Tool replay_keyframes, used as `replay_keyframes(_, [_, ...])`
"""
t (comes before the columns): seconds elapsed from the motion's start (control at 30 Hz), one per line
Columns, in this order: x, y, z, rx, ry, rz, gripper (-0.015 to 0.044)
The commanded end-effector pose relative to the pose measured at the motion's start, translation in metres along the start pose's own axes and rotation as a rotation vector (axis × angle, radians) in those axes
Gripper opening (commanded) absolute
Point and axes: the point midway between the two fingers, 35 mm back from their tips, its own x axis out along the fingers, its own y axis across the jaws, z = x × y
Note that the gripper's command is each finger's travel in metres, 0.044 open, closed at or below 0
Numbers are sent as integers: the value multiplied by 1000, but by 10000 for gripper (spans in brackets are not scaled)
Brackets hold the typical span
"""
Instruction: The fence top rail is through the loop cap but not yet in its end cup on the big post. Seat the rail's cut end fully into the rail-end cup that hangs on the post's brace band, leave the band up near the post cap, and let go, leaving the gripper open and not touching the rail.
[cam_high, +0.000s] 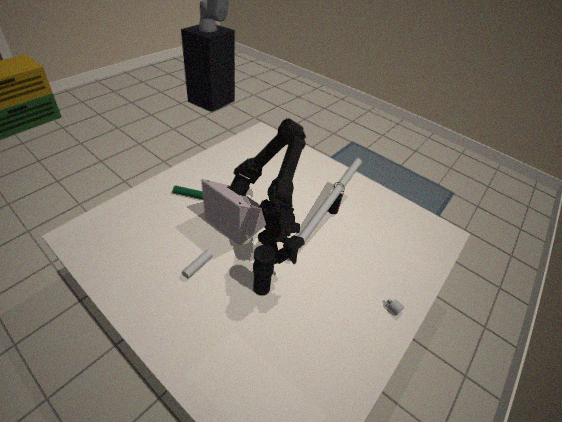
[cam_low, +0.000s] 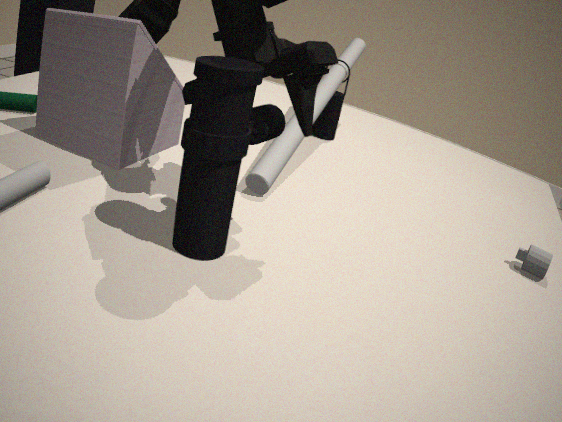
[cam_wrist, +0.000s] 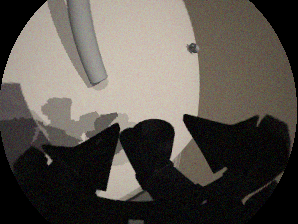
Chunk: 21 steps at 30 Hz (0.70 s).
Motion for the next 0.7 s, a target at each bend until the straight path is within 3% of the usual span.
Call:
replay_keyframes(0.0, [8,3,-1,7,2,4,440])
replay_keyframes(0.1, [10,3,0,7,2,3,440])
replay_keyframes(0.57, [10,3,0,7,2,3,72])
replay_keyframes(0.67, [10,3,0,5,1,3,33])
